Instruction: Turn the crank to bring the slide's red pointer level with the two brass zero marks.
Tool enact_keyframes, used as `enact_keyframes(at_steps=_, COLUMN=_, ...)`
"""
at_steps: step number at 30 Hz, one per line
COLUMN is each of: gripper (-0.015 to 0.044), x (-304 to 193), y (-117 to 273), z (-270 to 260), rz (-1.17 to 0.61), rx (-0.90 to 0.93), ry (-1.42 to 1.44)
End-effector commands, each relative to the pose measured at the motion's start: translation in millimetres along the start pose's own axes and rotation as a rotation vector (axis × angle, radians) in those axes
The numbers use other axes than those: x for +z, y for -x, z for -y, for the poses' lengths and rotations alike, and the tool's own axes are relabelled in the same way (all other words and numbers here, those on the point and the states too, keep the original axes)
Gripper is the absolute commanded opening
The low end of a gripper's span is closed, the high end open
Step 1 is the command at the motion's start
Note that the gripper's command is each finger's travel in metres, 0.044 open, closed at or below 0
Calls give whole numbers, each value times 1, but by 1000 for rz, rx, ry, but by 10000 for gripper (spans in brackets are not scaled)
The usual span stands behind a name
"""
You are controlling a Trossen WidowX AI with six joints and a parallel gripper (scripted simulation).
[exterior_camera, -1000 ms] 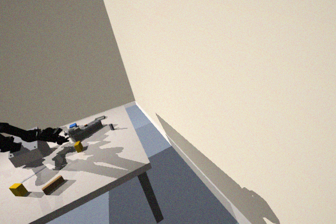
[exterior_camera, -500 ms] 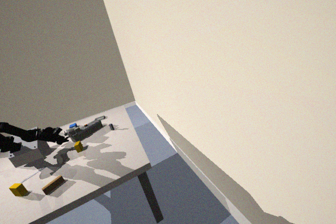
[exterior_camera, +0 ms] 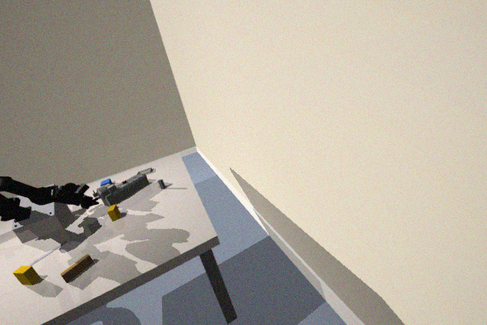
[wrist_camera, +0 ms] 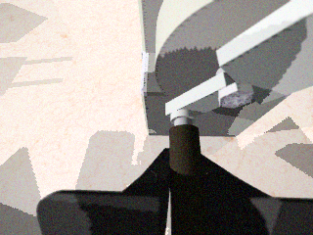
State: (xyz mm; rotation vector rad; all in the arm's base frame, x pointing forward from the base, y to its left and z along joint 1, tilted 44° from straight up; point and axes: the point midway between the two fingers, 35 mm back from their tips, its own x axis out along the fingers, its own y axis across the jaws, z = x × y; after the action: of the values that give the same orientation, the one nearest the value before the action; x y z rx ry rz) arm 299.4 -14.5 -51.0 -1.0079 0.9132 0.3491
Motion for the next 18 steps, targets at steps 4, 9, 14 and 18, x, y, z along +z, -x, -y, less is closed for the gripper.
enact_keyframes(at_steps=4, gripper=0, x=6, y=7, z=-8, rz=12, rx=13, ry=9)
enact_keyframes(at_steps=9, gripper=0, x=10, y=10, z=-10, rz=12, rx=13, ry=9)
enact_keyframes(at_steps=14, gripper=0, x=15, y=15, z=-11, rz=13, rx=13, ry=9)
enact_keyframes(at_steps=18, gripper=0, x=18, y=19, z=-11, rz=13, rx=13, ry=8)
